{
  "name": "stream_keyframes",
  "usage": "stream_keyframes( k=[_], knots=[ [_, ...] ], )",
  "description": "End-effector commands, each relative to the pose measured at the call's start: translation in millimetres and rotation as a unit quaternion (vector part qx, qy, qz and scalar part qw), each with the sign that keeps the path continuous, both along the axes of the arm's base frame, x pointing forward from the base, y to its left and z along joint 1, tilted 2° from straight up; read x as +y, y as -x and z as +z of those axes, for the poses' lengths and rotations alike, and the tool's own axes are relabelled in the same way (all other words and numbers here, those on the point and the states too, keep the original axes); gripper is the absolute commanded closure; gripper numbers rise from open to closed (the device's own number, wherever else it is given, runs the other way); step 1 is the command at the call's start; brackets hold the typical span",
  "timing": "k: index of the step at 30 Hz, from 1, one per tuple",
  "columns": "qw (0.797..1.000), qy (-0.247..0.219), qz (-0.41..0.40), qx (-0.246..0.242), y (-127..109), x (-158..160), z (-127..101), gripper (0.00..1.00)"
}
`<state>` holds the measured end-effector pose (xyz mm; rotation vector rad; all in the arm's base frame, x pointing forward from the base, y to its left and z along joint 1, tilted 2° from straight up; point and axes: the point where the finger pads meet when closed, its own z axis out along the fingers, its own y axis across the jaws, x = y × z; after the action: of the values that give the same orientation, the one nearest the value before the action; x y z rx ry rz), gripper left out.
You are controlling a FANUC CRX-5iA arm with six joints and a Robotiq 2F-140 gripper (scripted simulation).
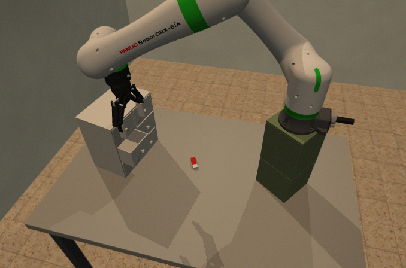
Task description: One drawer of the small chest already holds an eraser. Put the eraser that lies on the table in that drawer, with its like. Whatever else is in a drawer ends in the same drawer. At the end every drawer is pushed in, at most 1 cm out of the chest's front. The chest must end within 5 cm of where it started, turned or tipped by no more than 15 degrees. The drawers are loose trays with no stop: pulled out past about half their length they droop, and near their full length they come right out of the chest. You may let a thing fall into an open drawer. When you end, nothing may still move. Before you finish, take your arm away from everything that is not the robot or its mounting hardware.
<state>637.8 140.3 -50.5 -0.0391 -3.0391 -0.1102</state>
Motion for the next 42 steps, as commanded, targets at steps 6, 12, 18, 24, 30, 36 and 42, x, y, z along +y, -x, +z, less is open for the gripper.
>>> stream_keyframes(
  k=[6,12,18,24,30,36,42],
  knots=[
    [1.000,0.000,-0.007,0.000,-0.7,-0.1,-0.3,0.00],
    [1.000,0.000,-0.009,0.000,-0.8,-0.1,-0.4,0.00],
    [1.000,0.000,-0.009,0.000,-0.8,-0.1,-0.4,0.00],
    [1.000,0.000,-0.009,0.000,-0.8,-0.1,-0.4,0.00],
    [1.000,0.000,-0.009,0.000,-0.8,-0.1,-0.4,0.00],
    [1.000,0.000,-0.009,0.000,-0.8,-0.1,-0.4,0.00],
    [1.000,0.000,-0.009,0.000,-0.8,-0.1,-0.4,0.00]
  ],
)
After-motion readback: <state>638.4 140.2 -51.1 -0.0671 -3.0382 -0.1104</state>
